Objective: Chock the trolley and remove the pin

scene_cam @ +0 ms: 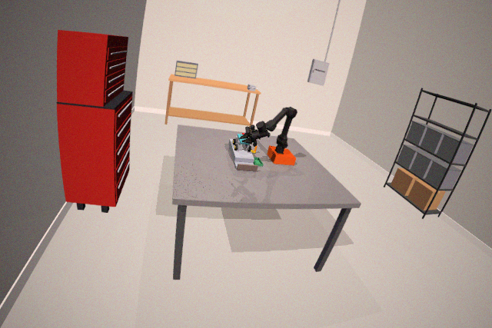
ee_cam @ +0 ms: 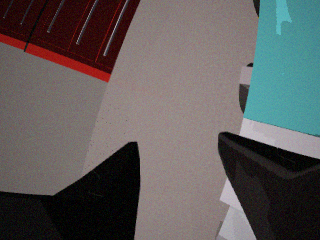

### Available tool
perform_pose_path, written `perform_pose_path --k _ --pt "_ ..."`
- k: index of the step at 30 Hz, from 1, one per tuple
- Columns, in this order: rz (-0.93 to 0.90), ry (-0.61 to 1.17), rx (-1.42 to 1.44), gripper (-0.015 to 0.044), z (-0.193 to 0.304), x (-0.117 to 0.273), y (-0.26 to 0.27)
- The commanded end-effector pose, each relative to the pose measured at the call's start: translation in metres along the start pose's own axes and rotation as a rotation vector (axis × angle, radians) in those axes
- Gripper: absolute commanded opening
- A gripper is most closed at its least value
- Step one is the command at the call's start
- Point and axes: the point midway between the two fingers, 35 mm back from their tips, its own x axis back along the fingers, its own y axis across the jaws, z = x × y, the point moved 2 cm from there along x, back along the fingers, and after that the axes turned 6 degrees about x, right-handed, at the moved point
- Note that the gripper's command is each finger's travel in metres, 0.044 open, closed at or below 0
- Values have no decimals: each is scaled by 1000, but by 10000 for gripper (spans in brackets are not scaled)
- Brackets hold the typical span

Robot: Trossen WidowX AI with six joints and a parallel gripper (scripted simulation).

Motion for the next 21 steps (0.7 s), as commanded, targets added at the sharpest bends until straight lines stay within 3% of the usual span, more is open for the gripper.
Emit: perform_pose_path --k 1,21 --pt "54 6 186 190 -24 -9 -7" --pt "241 125 867 190 -118 -29 -52"
